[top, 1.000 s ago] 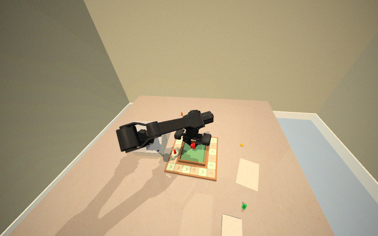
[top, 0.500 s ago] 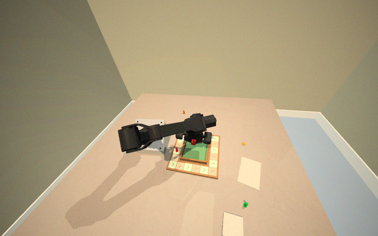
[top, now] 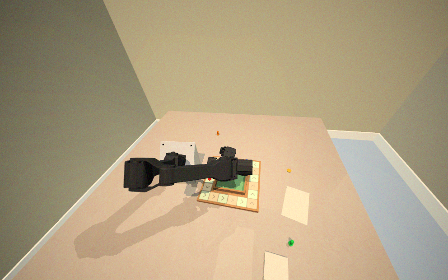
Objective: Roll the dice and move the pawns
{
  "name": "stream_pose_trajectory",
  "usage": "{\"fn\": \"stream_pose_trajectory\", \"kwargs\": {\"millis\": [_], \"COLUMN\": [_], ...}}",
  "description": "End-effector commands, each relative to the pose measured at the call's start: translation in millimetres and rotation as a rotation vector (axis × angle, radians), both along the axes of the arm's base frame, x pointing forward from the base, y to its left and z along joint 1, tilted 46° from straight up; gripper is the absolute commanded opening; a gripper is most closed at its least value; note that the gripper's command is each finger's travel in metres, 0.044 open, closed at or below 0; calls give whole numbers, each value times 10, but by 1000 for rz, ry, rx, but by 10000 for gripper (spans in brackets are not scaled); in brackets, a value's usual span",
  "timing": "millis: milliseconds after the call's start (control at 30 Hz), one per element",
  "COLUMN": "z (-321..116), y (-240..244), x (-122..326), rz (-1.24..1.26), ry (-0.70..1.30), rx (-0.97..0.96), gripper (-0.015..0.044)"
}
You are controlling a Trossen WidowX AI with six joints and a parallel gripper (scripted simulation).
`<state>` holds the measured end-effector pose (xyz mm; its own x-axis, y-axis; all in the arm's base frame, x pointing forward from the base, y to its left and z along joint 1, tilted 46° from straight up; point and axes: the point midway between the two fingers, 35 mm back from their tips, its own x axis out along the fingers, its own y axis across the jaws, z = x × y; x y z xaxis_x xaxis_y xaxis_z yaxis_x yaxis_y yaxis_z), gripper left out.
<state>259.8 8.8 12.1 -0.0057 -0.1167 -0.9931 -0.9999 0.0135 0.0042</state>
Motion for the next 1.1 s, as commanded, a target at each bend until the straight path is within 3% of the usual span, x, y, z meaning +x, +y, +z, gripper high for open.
{"fn": "stream_pose_trajectory", "kwargs": {"millis": [0, 167, 367, 867, 1067], "z": [5, 31, 476, 448, 448], "y": [3, 2, 50, 38, 38], "x": [-7, 4, 110, 98, 98], "rz": [27, 46, 46, 45, 45], "ry": [-40, -77, -78, -80, -80], "rx": [107, 177, 177, 172, 172], "gripper": [0, 0, 0, 0, 157]}}
